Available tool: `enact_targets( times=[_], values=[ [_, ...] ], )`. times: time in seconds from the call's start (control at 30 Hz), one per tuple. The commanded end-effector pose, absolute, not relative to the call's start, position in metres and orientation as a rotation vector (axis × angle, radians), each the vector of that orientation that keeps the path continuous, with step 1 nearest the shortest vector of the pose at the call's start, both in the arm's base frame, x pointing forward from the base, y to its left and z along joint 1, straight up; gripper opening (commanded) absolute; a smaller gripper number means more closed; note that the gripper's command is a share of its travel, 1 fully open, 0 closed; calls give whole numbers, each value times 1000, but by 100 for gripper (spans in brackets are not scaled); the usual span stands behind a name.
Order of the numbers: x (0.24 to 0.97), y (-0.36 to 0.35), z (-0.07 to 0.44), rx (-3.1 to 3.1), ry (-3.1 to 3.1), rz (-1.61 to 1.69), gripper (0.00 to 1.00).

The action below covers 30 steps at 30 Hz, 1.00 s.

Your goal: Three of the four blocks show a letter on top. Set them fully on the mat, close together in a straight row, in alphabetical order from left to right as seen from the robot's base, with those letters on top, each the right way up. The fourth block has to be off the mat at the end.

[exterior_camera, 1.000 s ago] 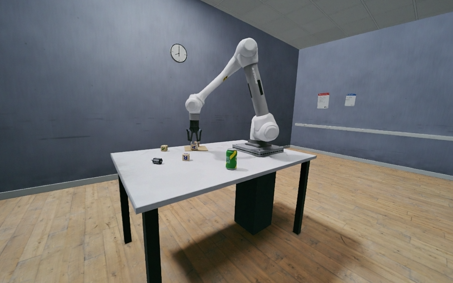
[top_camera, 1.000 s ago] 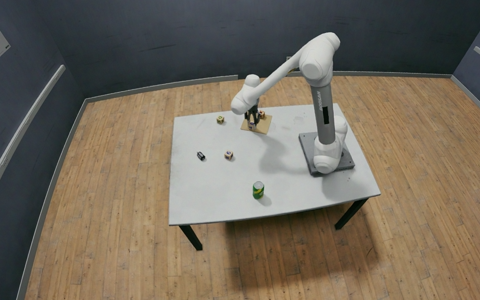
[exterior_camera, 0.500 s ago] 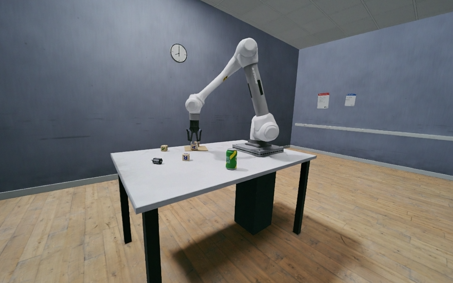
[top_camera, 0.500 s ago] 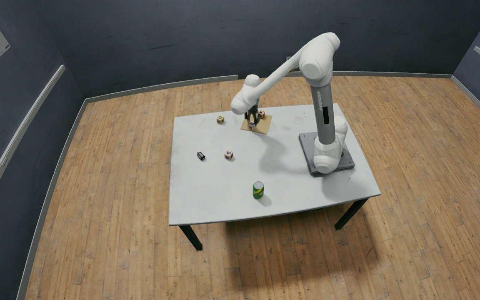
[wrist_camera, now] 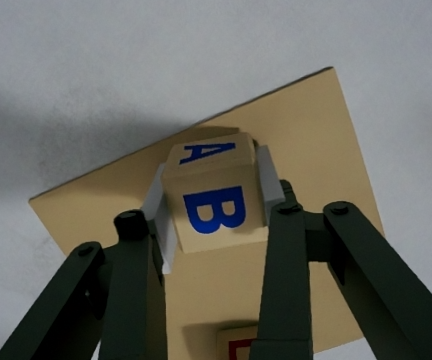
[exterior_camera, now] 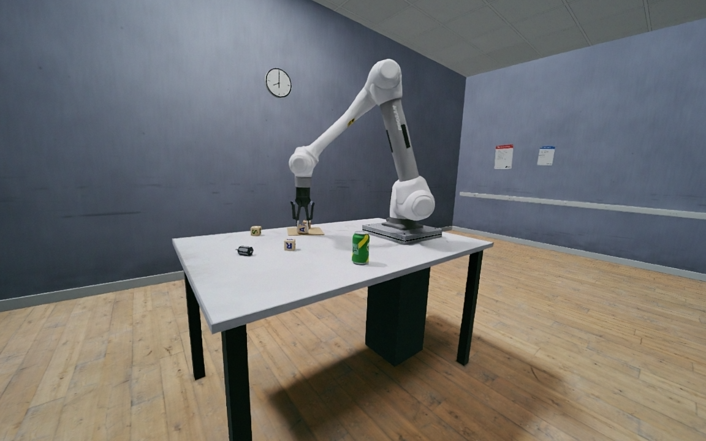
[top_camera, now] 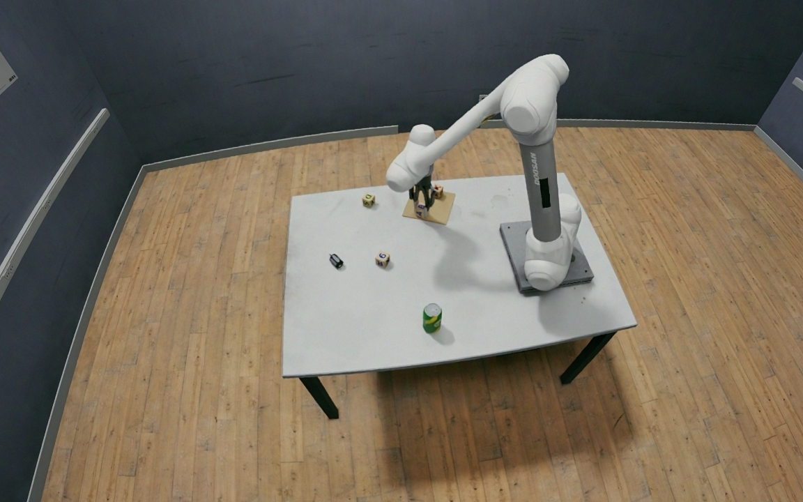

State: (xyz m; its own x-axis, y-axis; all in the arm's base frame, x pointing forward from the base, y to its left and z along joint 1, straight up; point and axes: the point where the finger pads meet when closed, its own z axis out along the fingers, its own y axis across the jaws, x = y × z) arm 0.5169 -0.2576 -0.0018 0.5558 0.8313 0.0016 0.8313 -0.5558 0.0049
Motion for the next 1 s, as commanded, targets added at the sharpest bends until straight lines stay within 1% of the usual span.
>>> enact_targets(
  times=[0.0, 0.97],
  values=[
    [514, -255, -7, 2770, 1481, 1, 33],
    [511, -257, -5, 2766, 1482, 3, 33]
  ],
)
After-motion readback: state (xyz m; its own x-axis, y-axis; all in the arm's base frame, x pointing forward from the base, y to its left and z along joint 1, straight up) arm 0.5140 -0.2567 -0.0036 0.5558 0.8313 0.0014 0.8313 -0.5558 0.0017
